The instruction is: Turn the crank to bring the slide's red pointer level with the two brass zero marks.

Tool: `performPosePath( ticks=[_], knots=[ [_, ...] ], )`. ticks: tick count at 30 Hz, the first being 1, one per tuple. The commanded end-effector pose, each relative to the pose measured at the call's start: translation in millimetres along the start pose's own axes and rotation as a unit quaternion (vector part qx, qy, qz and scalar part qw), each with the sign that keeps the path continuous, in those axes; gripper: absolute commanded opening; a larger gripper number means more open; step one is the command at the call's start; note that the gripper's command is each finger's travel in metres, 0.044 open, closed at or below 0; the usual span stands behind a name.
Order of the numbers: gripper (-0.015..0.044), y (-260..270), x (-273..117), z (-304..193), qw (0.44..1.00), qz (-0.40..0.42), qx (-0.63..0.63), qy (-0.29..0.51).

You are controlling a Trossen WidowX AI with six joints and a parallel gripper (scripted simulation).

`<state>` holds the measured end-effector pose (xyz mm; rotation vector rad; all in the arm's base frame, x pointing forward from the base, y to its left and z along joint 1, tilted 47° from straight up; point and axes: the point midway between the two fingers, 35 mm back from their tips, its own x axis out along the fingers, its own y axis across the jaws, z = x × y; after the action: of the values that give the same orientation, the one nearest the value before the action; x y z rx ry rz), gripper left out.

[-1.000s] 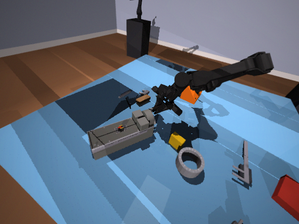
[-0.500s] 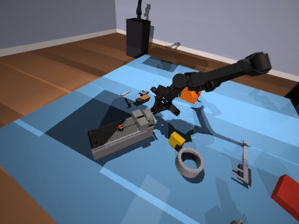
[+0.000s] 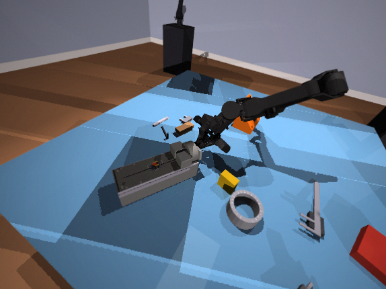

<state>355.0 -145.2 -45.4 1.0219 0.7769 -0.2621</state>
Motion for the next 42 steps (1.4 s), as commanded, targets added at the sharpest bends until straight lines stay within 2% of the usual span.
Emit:
performPosePath(
  ticks=[1, 42],
  knots=[
    [0.0, 1.6, 7.0, -6.9, 1.0, -0.003, 0.0, 0.005],
    [0.0, 33.7, 18.9, -18.1, 1.0, -0.002, 0.001, 0.005]
  ],
)
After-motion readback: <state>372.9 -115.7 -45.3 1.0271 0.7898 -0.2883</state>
